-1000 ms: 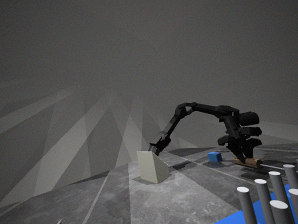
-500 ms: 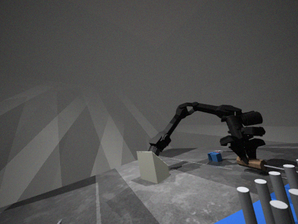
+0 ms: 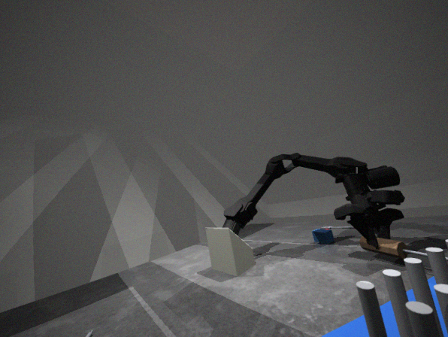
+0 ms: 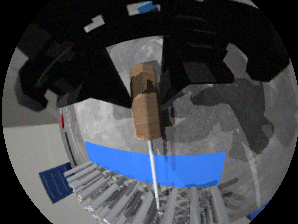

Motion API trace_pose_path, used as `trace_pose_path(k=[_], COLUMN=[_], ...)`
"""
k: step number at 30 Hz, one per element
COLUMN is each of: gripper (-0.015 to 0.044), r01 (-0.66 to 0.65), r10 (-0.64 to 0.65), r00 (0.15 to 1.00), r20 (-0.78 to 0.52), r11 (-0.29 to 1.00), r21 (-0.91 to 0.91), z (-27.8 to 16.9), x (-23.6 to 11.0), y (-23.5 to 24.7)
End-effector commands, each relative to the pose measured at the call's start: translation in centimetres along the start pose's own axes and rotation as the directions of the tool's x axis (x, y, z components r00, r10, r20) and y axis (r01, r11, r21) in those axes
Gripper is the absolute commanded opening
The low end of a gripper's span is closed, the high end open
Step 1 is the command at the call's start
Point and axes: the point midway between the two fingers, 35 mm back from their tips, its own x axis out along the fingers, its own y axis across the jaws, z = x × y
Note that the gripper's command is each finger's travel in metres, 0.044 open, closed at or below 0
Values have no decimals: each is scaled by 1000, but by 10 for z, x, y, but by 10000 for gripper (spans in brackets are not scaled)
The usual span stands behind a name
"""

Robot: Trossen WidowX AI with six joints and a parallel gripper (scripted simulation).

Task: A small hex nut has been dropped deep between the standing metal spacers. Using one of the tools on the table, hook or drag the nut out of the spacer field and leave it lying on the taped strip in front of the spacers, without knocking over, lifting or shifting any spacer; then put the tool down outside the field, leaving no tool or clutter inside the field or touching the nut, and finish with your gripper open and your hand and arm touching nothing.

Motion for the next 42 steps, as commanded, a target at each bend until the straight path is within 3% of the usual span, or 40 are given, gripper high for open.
trace_pose_path(k=[1,42], gripper=[0,0], r01=[-9,-9], r10=[9,9], r00=[1000,1000], r20=[9,11], r11=[1000,1000], r21=[-3,-3], z=[6,36], x=[-2,9], y=[2,2])
